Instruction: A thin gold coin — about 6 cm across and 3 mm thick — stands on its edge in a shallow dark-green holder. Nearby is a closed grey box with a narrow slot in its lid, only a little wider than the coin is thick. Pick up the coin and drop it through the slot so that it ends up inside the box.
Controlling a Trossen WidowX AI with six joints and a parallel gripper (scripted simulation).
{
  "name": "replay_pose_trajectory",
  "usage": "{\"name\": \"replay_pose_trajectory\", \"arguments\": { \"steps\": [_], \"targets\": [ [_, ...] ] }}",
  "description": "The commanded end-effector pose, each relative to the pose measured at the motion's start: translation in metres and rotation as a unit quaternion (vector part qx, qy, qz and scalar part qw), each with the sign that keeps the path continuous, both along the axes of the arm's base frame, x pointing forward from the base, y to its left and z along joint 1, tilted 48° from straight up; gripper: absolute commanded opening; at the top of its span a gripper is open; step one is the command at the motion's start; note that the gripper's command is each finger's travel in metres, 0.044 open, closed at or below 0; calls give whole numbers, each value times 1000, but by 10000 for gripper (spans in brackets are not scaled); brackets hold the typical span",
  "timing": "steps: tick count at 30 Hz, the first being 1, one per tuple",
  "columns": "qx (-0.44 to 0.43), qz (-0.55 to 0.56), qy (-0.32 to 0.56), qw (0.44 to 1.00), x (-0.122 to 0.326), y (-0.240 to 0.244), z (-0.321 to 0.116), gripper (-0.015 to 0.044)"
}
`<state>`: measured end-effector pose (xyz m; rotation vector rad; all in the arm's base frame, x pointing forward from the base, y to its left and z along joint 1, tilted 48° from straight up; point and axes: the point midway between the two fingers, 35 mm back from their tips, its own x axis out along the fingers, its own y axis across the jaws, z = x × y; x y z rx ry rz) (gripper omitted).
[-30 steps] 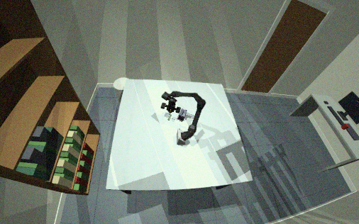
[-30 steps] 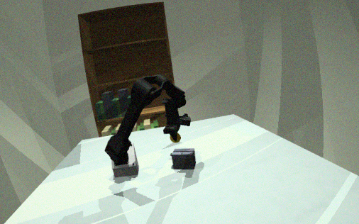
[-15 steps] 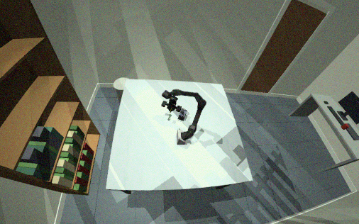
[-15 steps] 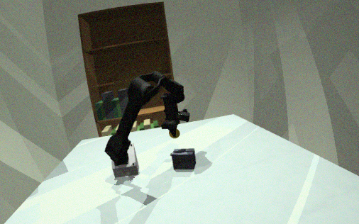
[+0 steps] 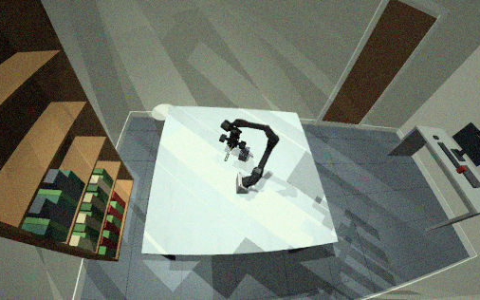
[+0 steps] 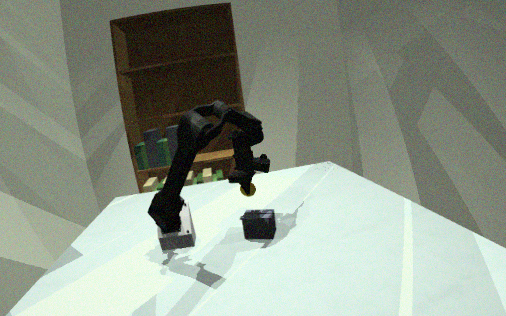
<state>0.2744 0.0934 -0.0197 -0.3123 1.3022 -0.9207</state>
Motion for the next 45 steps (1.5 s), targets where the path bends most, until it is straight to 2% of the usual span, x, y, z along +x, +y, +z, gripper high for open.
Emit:
{"name": "replay_pose_trajectory", "arguments": {
  "steps": [1, 36, 45],
  "targets": [
    [-1, 3, 1, 1000, 2, -8, 11, 0],
    [-6, 2, 1, 1000, 8, -72, 76, 0],
    [-4, -1, -1, 1000, 9, -68, 71, 0]
  ]
}}
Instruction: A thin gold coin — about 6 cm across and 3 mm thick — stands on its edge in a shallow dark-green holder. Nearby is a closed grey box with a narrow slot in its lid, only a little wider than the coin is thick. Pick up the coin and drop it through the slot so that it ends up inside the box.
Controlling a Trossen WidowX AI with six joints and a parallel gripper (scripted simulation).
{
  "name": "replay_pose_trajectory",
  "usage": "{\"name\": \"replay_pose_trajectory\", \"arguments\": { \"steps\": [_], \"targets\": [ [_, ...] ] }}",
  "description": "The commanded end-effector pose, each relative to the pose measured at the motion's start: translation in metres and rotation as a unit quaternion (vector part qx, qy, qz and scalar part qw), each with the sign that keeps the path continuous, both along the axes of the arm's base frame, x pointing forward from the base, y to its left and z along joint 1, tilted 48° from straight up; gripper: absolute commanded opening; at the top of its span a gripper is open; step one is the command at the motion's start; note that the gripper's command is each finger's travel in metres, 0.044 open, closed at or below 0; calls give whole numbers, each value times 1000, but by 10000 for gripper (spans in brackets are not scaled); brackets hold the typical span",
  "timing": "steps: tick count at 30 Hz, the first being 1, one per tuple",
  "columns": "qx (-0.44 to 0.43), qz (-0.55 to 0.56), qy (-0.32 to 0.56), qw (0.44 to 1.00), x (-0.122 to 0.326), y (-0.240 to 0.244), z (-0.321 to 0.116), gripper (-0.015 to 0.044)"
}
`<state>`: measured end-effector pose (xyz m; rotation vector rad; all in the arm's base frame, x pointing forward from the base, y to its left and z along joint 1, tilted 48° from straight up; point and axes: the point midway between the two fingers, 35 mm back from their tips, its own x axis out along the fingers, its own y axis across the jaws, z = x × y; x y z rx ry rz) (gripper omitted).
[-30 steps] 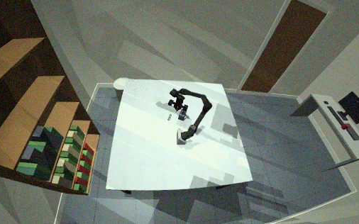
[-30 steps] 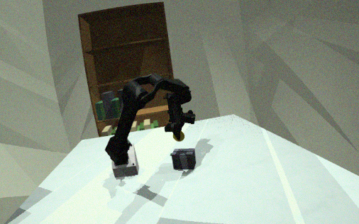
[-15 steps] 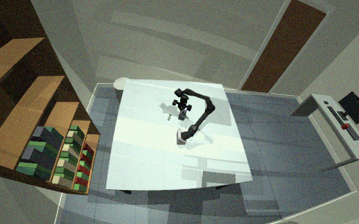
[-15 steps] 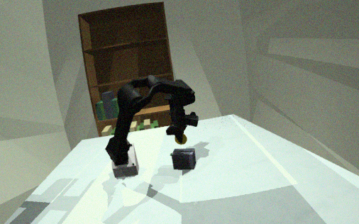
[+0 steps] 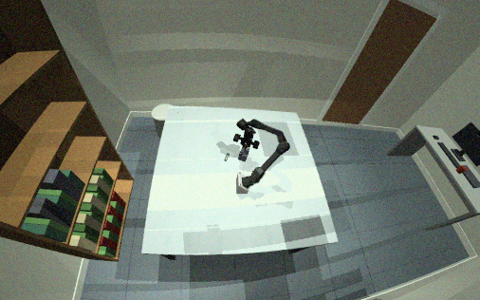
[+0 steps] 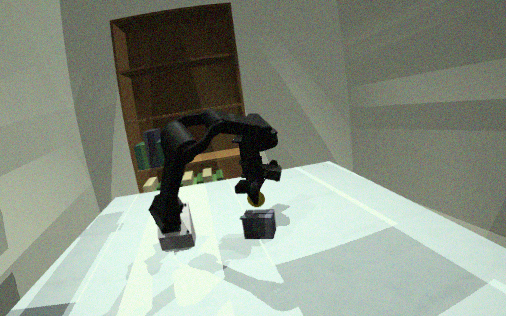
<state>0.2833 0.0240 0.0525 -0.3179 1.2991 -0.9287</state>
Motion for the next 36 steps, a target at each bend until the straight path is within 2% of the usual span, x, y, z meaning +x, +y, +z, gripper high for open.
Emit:
{"name": "replay_pose_trajectory", "arguments": {
  "steps": [1, 36],
  "targets": [
    [1, 0, -1, 1000, 0, 2, -1, 0],
    [2, 2, 3, 1000, -1, -4, 4, 0]
  ]
}}
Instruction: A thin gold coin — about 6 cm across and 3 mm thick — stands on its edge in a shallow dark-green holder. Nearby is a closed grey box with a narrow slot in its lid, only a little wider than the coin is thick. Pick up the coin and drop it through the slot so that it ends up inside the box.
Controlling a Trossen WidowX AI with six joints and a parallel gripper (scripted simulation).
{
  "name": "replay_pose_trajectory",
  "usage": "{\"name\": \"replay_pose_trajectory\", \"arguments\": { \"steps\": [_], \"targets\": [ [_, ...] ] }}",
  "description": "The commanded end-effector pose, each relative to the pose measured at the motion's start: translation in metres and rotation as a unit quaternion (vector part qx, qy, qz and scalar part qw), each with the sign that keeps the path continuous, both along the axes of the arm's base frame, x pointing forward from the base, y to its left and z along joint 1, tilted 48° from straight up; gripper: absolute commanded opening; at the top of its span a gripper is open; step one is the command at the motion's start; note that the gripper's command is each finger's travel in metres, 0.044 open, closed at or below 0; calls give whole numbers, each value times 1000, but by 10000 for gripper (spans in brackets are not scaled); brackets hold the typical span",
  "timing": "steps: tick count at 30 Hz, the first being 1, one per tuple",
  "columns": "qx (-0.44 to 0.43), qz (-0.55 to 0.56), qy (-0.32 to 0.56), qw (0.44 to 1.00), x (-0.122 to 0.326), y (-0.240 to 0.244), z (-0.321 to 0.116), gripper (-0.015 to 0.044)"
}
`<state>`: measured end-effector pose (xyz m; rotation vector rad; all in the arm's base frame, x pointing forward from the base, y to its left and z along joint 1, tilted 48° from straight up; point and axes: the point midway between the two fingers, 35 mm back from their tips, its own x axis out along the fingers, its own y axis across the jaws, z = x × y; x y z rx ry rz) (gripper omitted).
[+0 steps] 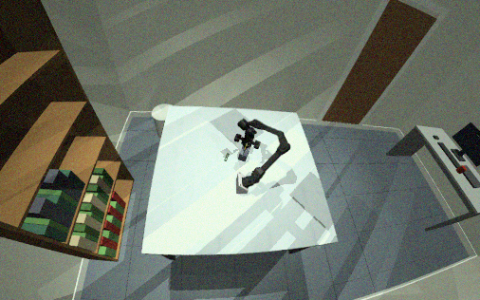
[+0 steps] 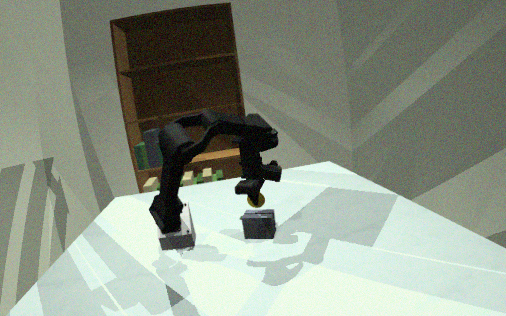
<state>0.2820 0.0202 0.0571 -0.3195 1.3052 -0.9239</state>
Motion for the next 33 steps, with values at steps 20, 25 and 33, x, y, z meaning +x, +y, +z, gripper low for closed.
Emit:
{"name": "replay_pose_trajectory", "arguments": {
  "steps": [20, 25, 33],
  "targets": [
    [0, 2, 2, 1000, 0, -9, -7, 0],
    [0, 2, 2, 1000, 0, -11, -9, 0],
    [0, 2, 2, 1000, 0, -13, -12, 0]
  ]
}}
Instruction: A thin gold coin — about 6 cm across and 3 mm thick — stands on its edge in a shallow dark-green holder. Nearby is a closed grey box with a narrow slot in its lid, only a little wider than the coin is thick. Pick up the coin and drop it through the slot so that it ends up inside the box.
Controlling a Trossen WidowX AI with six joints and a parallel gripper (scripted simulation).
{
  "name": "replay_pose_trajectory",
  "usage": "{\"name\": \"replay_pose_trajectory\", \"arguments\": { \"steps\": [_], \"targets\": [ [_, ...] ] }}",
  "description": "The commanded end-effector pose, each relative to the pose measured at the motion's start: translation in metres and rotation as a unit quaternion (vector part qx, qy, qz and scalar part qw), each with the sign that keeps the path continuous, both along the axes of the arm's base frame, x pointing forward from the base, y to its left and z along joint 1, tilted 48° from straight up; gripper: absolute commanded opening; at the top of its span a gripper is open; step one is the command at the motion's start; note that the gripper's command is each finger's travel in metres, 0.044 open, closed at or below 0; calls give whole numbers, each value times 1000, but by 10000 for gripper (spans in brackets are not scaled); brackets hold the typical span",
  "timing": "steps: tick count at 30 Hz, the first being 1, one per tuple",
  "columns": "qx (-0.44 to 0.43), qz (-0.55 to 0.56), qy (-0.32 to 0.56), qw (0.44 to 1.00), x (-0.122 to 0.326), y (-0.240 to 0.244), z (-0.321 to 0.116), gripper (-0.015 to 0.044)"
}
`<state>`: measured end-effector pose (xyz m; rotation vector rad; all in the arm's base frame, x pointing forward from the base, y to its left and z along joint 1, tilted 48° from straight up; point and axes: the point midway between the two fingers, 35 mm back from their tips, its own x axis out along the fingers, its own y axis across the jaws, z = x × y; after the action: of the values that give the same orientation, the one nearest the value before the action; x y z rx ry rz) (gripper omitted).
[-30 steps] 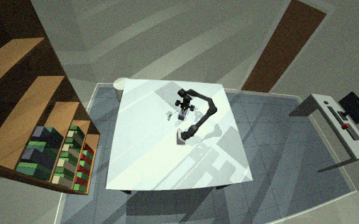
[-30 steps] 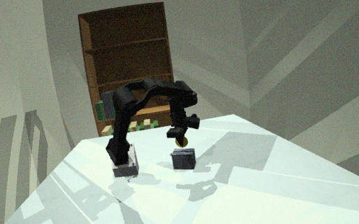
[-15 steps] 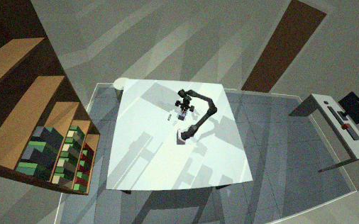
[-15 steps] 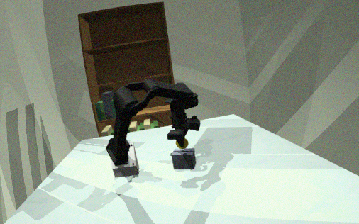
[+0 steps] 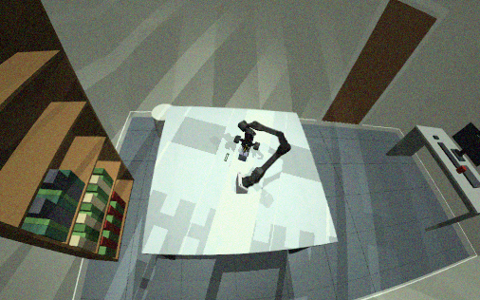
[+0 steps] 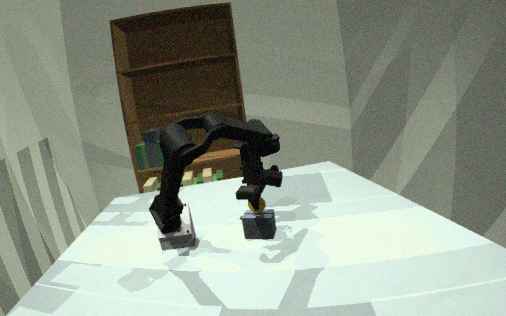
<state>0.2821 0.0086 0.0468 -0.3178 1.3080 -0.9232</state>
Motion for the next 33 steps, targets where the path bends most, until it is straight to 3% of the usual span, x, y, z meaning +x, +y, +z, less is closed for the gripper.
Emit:
{"name": "replay_pose_trajectory", "arguments": {
  "steps": [1, 3, 9, 18, 28, 33],
  "targets": [
    [-2, 3, 1, 1000, 0, -2, -2, 0],
    [-2, 3, 1, 1000, 0, -3, -2, 0],
    [0, 0, 0, 1000, 0, -1, -1, 157],
    [0, 0, 0, 1000, 0, -1, -1, 161],
    [0, 0, 1, 1000, 0, 19, 17, 423],
    [-4, 0, 4, 1000, -3, 41, 41, 440]
  ]
}}
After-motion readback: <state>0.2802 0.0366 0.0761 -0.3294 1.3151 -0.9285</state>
